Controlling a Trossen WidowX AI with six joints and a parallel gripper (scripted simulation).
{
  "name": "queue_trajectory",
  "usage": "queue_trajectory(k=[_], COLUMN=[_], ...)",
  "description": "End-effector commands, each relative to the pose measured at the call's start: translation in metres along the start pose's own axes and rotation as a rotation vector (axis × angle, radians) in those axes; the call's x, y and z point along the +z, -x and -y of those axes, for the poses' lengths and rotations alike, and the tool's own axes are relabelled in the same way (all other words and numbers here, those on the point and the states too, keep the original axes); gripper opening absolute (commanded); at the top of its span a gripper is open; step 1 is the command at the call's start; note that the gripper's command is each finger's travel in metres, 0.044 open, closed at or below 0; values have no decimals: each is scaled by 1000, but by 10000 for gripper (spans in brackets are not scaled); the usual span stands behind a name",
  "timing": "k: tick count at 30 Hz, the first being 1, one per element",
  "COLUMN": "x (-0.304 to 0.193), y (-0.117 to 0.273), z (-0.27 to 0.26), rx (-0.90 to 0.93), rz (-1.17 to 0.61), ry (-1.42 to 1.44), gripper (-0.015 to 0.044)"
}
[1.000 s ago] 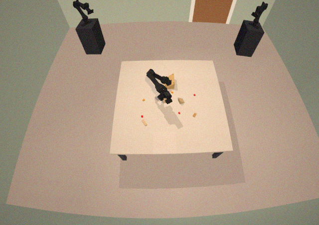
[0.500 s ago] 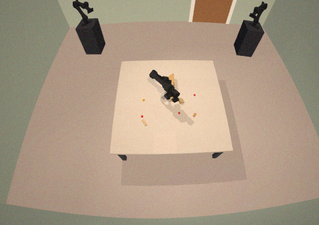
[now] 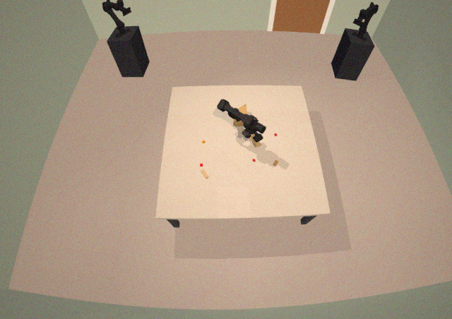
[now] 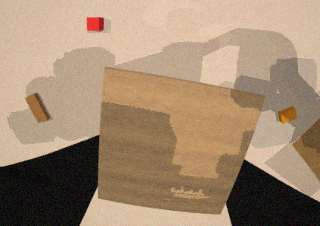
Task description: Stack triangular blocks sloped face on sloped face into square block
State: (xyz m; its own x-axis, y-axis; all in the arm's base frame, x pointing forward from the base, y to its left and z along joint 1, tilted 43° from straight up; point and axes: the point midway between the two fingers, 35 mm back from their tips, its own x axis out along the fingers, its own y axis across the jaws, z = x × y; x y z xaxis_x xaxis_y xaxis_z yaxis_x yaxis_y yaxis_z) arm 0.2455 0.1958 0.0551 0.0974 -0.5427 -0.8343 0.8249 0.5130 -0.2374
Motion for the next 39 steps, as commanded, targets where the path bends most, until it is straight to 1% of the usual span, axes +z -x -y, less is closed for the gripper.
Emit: queue_trajectory(k=[1, 23, 27, 39], x=[-20, -127, -128, -103], y=[1, -16, -19, -63], z=[-2, 6, 6, 8], rx=[-4, -44, -44, -43], rz=[5, 117, 121, 122], ry=[-7, -84, -86, -87], gripper=[0, 0, 0, 0])
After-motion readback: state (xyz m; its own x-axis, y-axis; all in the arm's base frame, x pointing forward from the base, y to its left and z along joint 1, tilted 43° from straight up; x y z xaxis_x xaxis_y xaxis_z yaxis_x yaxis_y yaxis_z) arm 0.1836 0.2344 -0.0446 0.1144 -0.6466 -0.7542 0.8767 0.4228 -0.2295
